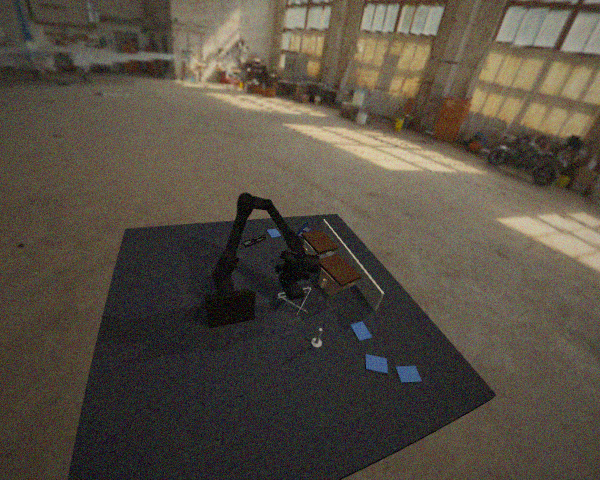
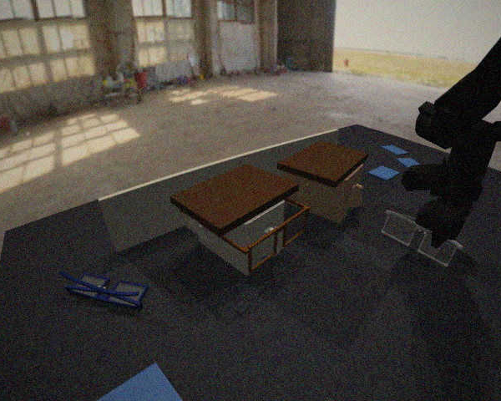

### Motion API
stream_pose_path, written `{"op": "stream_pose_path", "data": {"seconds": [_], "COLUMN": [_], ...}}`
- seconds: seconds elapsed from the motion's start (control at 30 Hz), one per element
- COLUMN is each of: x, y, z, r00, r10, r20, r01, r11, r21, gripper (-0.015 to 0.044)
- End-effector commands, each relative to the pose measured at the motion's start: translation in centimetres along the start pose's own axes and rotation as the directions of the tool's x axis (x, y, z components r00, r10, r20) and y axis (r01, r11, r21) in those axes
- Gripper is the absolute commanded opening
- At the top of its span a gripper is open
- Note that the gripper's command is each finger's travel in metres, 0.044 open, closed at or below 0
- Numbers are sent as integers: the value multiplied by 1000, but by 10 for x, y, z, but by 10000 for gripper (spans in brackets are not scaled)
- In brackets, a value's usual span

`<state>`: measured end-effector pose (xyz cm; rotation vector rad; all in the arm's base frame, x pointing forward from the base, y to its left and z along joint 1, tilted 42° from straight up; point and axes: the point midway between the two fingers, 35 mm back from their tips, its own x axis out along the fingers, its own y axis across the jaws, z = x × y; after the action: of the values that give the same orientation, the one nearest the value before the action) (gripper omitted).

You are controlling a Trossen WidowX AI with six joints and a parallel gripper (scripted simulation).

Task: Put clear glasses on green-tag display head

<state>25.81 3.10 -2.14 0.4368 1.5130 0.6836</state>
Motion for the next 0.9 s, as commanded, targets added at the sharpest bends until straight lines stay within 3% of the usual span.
{"op": "stream_pose_path", "data": {"seconds": [0.0, 0.4, 0.87], "x": [7, 8, 8], "y": [2, -2, -1], "z": [-1, -1, -2], "r00": [1000, 1000, 1000], "r10": [6, 6, 3], "r20": [1, 1, -2], "r01": [-6, -6, -3], "r11": [1000, 1000, 1000], "r21": [5, 5, 4], "gripper": [120, 120, 27]}}
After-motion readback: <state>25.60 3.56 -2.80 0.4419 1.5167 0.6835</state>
